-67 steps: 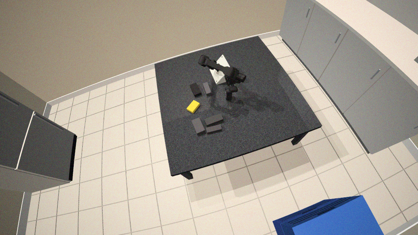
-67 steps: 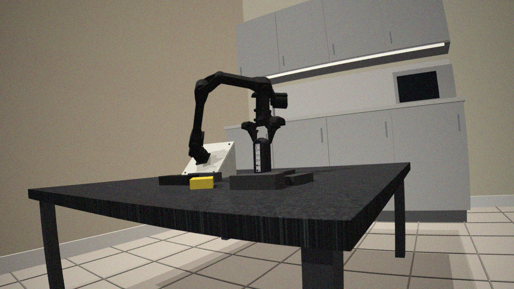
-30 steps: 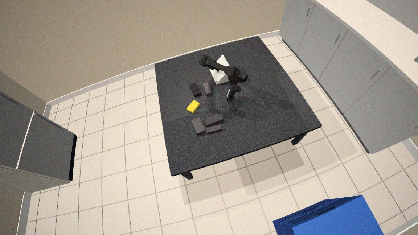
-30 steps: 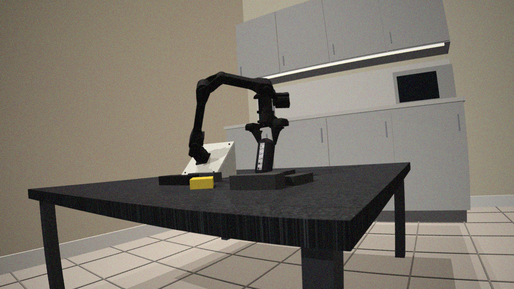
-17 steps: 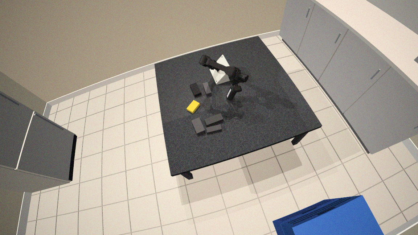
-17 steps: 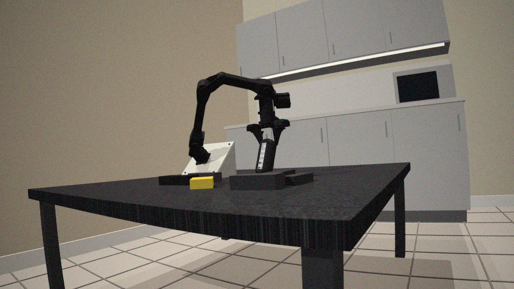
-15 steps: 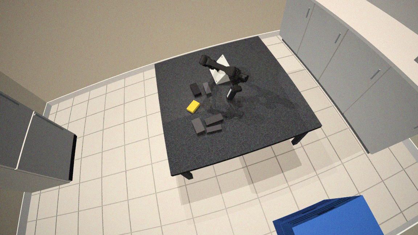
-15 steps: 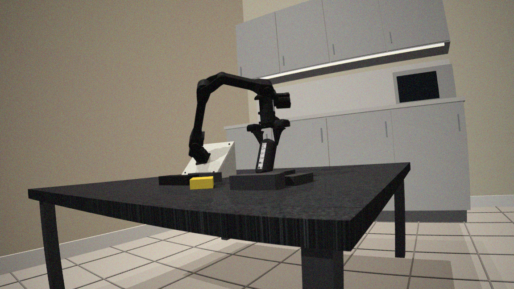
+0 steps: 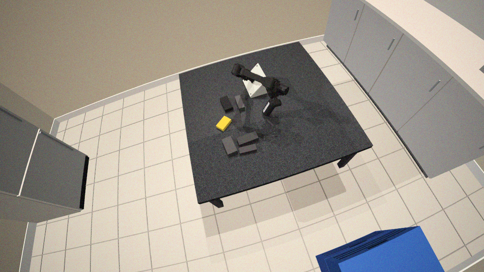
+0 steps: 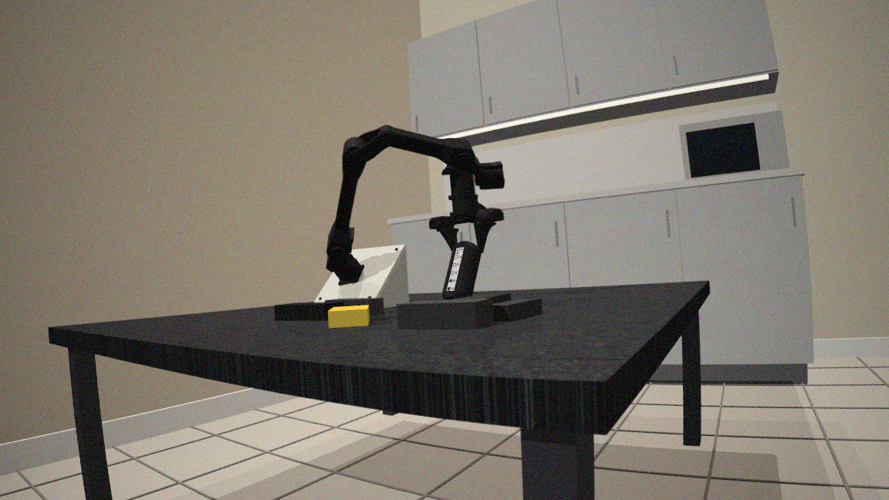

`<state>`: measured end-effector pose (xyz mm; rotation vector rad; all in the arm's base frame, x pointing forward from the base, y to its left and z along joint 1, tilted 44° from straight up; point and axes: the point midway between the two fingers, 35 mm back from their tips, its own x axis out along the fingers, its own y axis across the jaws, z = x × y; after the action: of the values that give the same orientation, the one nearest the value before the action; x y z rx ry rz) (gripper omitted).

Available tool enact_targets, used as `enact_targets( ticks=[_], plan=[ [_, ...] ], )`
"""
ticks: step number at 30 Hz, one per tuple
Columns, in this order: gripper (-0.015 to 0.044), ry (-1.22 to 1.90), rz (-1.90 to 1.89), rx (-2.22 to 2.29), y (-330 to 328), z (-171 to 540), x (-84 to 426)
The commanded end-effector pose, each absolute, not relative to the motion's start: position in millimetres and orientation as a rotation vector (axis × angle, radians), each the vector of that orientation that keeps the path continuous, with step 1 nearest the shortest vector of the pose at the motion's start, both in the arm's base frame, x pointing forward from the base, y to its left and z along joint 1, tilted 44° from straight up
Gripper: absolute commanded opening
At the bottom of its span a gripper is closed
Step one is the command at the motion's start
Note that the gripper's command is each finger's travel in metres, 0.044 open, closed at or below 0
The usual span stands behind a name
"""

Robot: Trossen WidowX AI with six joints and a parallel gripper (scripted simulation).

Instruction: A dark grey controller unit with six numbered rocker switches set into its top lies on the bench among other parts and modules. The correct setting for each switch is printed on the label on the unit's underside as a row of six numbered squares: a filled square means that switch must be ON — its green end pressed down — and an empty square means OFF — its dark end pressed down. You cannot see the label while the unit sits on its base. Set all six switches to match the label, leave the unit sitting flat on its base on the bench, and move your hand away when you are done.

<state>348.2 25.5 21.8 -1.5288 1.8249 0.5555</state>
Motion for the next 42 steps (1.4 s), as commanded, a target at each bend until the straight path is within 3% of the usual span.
enact_targets(
  ticks=[1, 42],
  plan=[
    [0.0338, 1.848, 0.562, -1.520, 23, 14, 346],
    [0.0338, 1.847, 0.562, -1.520, 31, -17, 351]
  ],
)
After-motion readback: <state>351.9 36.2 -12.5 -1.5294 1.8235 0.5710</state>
